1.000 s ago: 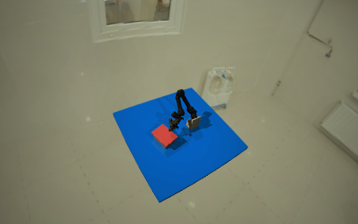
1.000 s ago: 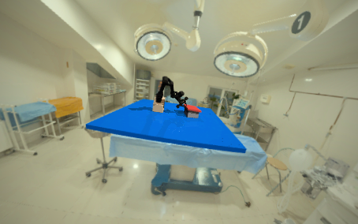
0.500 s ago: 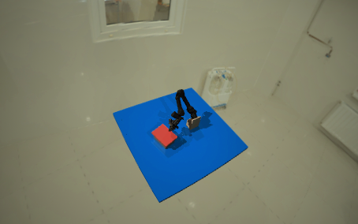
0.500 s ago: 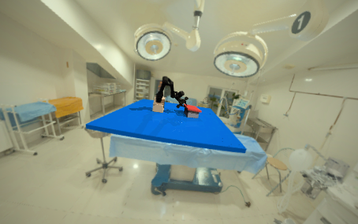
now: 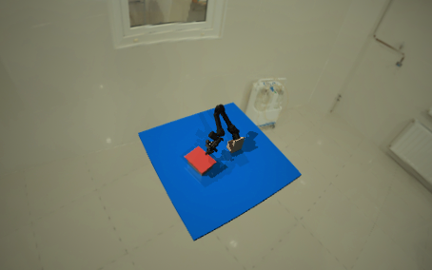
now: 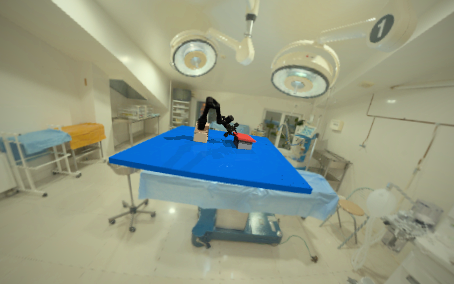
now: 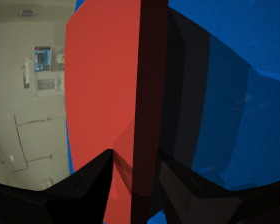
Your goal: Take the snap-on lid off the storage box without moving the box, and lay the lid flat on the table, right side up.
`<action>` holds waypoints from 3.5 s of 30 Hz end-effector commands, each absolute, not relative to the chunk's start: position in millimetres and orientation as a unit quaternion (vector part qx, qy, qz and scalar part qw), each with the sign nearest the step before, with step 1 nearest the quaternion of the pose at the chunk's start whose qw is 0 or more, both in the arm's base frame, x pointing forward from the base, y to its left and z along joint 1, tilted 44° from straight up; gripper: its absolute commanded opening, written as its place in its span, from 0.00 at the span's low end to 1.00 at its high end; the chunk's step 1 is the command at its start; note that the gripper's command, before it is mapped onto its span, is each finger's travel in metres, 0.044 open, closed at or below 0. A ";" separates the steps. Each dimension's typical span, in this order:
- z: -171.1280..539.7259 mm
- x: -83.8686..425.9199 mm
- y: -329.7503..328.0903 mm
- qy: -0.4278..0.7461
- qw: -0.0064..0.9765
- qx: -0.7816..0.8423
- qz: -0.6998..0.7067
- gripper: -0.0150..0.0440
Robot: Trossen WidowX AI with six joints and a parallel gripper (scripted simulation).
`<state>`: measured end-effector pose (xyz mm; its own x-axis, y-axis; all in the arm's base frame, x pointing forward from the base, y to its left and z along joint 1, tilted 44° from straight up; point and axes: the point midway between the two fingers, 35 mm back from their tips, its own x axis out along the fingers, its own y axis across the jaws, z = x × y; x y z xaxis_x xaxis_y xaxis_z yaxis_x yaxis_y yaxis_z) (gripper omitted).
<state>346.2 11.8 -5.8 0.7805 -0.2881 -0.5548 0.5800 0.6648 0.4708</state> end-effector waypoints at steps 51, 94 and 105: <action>0.7 349.7 19.5 0.224 0.884 0.327 -0.246 0.25; 38.6 369.7 63.8 0.224 0.884 0.329 -0.246 0.25; 47.6 380.7 76.3 0.223 0.884 0.329 -0.246 0.25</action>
